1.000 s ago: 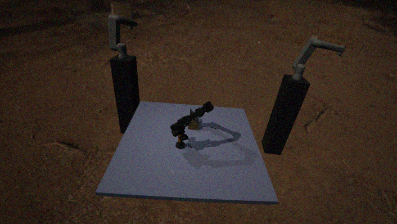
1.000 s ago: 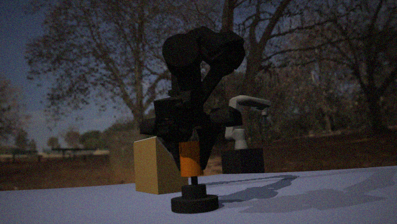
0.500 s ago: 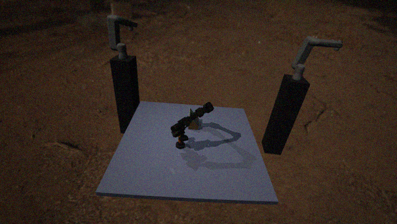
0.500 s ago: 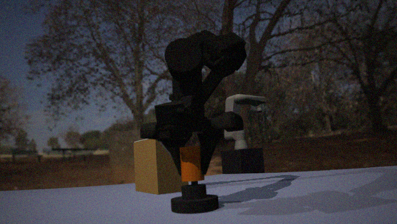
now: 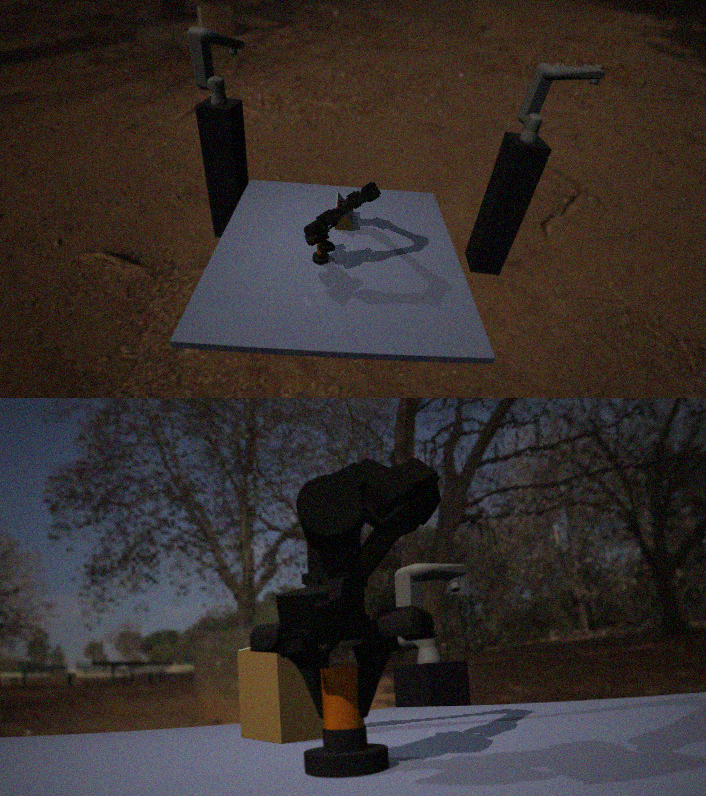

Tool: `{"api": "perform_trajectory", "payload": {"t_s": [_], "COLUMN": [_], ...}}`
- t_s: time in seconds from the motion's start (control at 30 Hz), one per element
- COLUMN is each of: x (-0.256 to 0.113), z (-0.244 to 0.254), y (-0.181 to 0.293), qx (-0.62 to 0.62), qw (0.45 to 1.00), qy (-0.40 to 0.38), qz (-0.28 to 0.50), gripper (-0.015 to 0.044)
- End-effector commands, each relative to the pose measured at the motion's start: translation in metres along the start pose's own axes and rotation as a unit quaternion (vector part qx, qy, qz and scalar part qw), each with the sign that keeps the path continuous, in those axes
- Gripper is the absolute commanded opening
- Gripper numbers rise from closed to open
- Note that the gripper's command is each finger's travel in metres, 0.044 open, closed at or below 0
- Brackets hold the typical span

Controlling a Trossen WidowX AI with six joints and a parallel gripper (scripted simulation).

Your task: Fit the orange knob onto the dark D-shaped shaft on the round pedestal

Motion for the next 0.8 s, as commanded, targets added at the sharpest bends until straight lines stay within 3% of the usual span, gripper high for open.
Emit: {"api": "perform_trajectory", "payload": {"t_s": [0.0,0.5,0.77], "x": [-0.0008,-0.0008,-0.0038], "z": [0.0000,0.0000,0.0002], "y": [-0.0003,-0.0003,-0.0007], "qx": [0.000,0.000,0.000], "qw": [1.000,1.000,1.000], "qy": [-0.001,-0.001,0.000], "qz": [0.000,0.000,-0.001], "gripper": [0.0053,0.0440,0.0440]}}
Point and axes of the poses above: the point midway between the two fingers, 35 mm back from their tips, its own x axis out along the fingers, its own z axis across the jaws, y = z × x, the point moved 5 cm from there along -x, back along the fingers, and after that the axes turned 5 degrees about x, right-handed, at the moved point
